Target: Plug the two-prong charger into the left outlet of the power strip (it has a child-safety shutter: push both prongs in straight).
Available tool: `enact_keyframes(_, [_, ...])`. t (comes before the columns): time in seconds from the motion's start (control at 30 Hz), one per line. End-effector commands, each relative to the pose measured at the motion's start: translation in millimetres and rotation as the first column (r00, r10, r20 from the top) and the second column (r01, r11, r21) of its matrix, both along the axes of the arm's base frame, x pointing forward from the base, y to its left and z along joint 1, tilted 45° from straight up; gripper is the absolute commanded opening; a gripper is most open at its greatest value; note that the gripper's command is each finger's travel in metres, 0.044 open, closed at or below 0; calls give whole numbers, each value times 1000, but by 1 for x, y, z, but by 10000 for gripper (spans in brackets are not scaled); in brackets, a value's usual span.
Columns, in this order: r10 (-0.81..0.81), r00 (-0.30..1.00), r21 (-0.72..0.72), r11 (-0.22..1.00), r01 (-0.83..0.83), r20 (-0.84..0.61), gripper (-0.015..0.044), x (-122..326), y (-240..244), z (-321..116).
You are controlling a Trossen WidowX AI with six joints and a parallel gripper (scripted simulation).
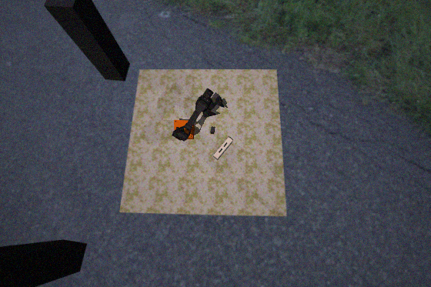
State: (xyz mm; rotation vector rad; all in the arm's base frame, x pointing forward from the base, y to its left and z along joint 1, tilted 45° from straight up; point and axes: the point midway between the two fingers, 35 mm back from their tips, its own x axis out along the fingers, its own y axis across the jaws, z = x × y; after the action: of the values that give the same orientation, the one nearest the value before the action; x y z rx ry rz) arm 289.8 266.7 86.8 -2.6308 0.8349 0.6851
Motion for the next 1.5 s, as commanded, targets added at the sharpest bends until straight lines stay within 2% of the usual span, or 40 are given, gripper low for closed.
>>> enact_keyframes(0.0, [-83,996,13,996,83,-29,440,4,-22,-17])
enact_keyframes(0.5, [-412,906,62,906,419,-102,440,7,-104,-65])
enact_keyframes(1.03, [-718,679,70,678,732,-154,440,-18,-187,-99])
enact_keyframes(1.17, [-768,621,68,619,782,-156,440,-26,-203,-104])
enact_keyframes(1.47, [-771,618,68,616,785,-155,440,-25,-208,-110])
